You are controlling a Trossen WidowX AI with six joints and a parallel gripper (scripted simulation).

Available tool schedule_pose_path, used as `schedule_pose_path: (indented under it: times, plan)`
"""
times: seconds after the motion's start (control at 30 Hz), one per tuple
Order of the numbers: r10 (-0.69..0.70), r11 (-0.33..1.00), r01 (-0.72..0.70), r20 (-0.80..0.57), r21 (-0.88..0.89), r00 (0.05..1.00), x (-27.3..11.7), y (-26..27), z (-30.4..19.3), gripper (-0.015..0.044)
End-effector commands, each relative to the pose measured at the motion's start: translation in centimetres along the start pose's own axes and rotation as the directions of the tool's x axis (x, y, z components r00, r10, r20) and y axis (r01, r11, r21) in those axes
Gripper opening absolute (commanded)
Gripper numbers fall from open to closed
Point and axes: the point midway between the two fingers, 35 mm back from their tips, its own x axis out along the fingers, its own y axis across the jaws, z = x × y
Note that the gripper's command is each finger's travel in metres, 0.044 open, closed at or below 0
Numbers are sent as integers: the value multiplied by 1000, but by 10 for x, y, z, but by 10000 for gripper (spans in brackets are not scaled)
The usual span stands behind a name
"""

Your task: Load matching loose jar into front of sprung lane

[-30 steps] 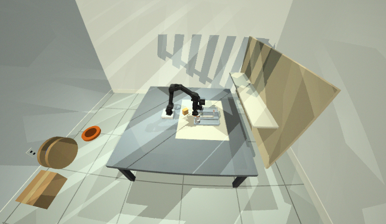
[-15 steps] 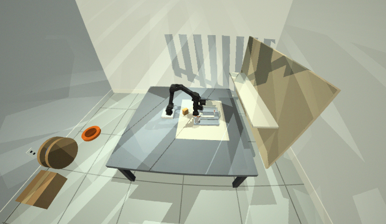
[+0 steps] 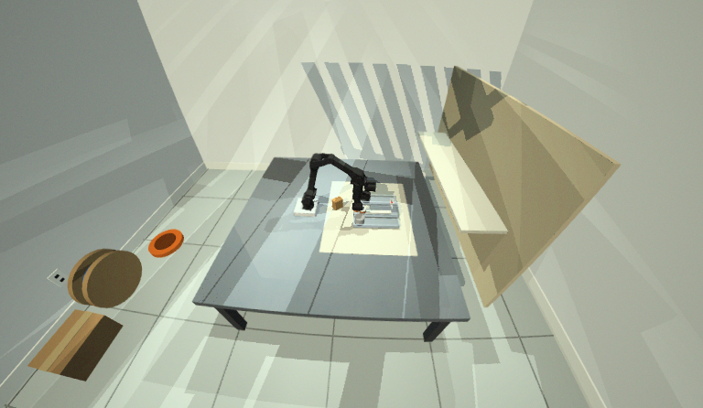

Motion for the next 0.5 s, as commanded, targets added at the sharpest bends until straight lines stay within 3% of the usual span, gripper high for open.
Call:
schedule_pose_path:
  times: [0.0,0.47]
  plan:
    - [-2,1000,2,19,5,1000,-2,0,9,0]
    - [-2,1000,2,19,5,1000,-5,0,13,0]
